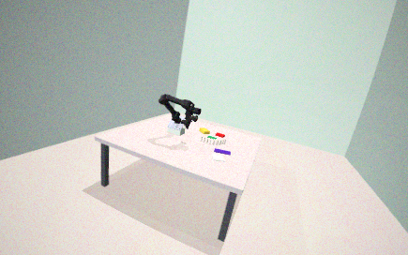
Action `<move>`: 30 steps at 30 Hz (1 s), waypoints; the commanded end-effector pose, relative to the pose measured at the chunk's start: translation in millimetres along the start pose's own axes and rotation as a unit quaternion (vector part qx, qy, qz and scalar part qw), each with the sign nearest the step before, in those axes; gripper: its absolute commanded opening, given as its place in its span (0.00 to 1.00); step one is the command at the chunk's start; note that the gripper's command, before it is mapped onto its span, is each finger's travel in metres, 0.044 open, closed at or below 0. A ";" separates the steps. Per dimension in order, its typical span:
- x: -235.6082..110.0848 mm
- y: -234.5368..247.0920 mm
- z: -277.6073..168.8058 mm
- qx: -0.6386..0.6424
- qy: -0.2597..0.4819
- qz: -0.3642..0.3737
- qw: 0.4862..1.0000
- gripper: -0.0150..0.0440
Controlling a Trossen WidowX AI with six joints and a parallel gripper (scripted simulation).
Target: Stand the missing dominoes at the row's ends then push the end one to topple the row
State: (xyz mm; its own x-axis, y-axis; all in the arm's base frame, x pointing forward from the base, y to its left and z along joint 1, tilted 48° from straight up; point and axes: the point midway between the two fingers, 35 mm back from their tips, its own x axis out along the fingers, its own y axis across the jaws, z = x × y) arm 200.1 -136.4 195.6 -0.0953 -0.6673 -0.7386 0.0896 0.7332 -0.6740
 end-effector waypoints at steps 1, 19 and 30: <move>14.6 10.0 -3.8 0.011 -0.001 0.048 0.999 0.30; 49.6 32.5 5.0 0.076 -0.101 0.212 0.969 0.30; 60.1 32.2 14.3 0.101 -0.203 0.265 0.937 0.30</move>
State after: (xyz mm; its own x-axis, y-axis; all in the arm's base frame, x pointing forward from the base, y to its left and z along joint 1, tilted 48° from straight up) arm 210.9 -152.9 134.0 0.3329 -0.2705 -0.9033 0.2223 0.9535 -0.2035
